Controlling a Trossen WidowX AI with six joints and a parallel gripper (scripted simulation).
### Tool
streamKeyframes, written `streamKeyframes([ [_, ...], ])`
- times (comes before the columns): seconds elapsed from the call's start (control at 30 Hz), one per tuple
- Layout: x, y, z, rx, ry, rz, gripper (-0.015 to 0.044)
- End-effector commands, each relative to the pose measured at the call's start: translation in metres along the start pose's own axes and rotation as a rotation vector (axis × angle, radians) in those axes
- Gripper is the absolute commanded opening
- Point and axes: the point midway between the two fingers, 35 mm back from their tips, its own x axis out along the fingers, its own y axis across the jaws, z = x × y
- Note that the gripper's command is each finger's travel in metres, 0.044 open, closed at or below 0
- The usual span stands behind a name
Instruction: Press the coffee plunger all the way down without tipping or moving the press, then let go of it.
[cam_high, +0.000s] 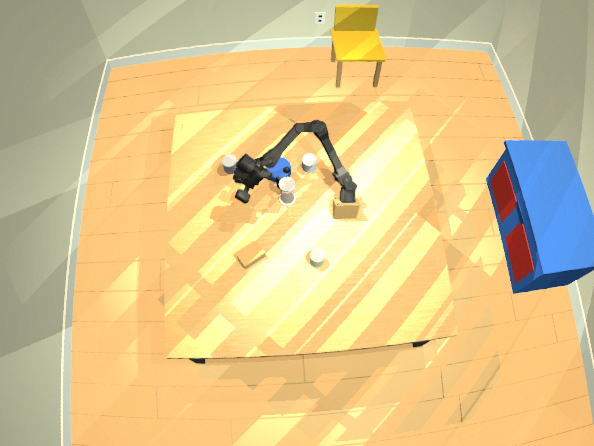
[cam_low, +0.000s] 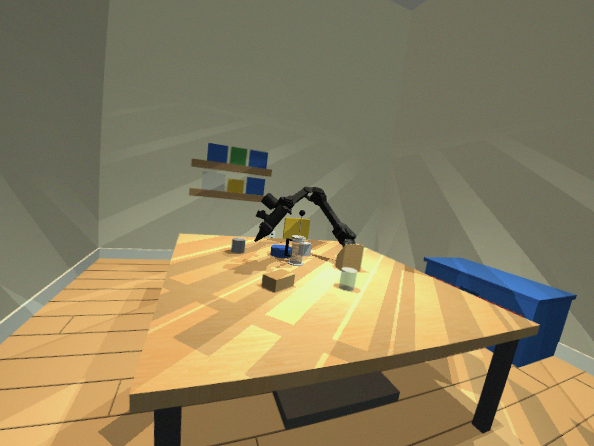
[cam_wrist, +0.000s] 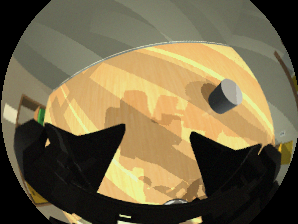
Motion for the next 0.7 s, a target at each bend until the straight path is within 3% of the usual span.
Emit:
streamKeyframes([
  [0.0,-0.001,0.001,0.000,-0.001,0.000,0.002,0.0426],
  [0.2,-0.034,0.020,0.002,-0.003,-0.016,0.032,0.0440],
  [0.67,-0.183,0.055,-0.016,-0.118,-0.096,0.139,0.0440],
])
